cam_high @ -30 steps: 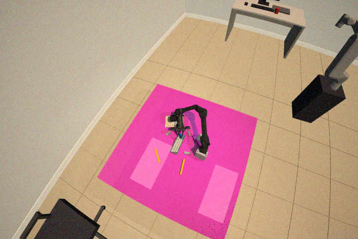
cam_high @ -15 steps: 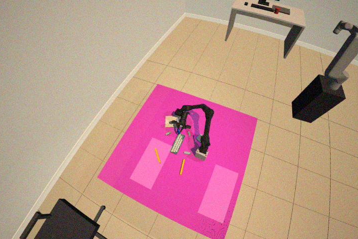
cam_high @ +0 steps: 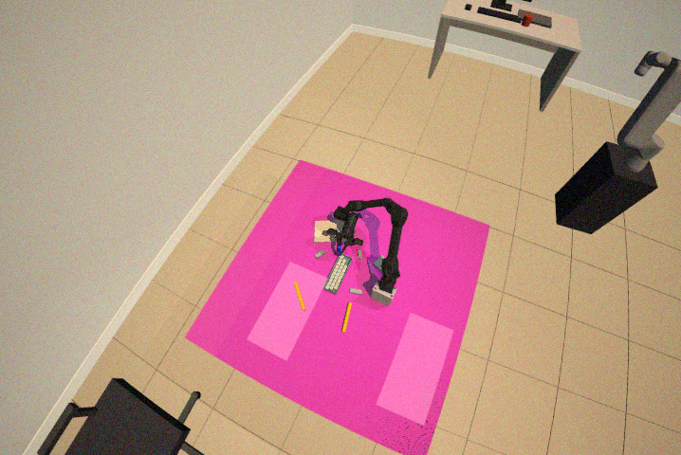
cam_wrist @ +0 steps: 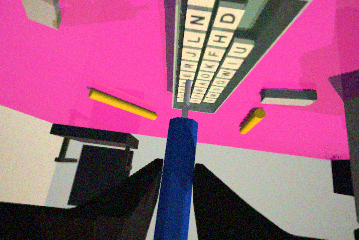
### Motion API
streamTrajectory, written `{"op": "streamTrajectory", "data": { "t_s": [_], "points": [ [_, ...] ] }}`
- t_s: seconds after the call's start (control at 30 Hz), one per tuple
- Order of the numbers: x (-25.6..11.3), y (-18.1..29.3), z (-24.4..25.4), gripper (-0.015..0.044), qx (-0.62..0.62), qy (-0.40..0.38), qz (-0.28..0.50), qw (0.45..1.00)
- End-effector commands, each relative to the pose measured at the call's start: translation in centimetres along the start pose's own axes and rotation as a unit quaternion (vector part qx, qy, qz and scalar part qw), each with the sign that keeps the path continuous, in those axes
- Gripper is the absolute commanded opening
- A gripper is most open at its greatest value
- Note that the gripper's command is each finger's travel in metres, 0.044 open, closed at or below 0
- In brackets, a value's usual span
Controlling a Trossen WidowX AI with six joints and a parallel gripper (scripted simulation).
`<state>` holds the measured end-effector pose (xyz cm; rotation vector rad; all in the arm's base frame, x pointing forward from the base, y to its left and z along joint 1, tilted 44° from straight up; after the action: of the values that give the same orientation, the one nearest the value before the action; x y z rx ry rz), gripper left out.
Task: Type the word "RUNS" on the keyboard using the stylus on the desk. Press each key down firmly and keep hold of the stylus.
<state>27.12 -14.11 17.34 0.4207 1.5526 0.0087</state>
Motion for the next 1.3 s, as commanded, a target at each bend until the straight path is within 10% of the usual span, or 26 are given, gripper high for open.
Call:
{"op": "streamTrajectory", "data": {
  "t_s": [0.0, 1.27],
  "points": [
    [0.7, -1.0, -0.1, 0.0000, 0.003, 0.004, 0.003, 1.000],
    [2.2, -3.4, 0.2, 0.0081, 0.003, 0.004, 0.002, 1.000]
  ]
}}
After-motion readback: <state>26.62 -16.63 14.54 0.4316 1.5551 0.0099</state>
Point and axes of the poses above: the point midway between the two fingers, 35 mm back from their tips, its own x axis out along the fingers, its own z axis across the jaws, y = z × x, the point moved 9 cm from there along -x, back along the fingers, and after that the axes turned 6 degrees about x, right-handed, at the moved point
